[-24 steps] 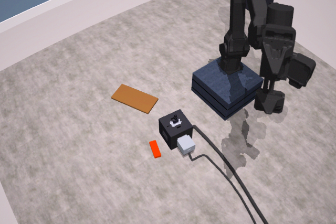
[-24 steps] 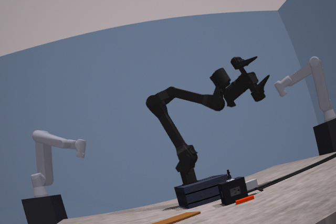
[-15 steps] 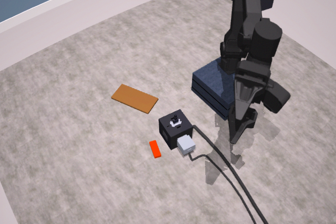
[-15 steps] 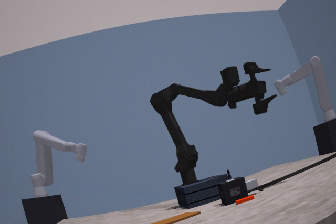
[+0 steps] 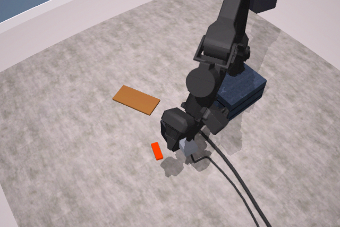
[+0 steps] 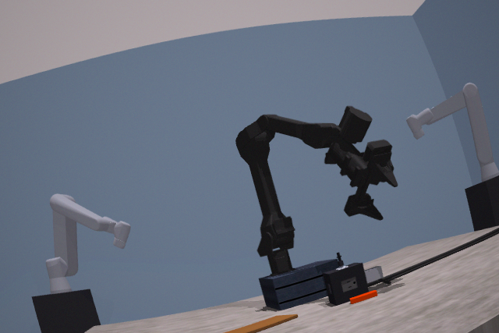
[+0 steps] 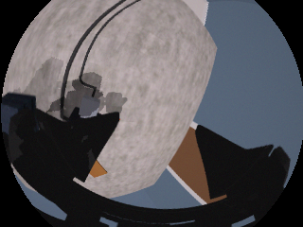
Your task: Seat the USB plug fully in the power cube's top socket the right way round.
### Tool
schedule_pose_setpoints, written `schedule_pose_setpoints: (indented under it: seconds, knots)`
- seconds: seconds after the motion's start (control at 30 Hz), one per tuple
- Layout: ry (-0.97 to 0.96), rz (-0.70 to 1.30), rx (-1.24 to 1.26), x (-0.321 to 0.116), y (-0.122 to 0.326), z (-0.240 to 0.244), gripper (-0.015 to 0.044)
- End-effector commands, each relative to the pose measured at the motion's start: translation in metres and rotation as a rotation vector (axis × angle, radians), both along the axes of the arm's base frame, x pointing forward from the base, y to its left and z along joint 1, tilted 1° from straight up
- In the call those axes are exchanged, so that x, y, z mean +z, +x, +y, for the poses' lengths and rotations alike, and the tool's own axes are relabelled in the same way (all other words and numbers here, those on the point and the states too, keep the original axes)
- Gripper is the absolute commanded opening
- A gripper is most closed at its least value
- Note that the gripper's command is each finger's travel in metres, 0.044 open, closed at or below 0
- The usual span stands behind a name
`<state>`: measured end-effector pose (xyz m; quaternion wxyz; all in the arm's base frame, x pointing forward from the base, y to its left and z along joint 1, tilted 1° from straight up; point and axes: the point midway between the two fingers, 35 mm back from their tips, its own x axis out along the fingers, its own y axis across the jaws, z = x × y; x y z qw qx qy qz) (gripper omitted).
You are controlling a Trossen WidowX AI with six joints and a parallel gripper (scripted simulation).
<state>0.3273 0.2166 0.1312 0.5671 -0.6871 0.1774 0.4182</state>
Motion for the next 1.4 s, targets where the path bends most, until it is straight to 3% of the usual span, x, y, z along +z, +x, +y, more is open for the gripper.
schedule_pose_setpoints:
  seconds: [0.0, 0.17, 1.37]
  knots:
    - [-0.091, 0.392, -0.206, -0.033, -0.016, -0.071, 0.044]
    - [-0.127, 0.637, -0.342, -0.041, -0.041, -0.111, 0.044]
    - [-0.128, 0.637, -0.342, -0.065, -0.043, -0.118, 0.044]
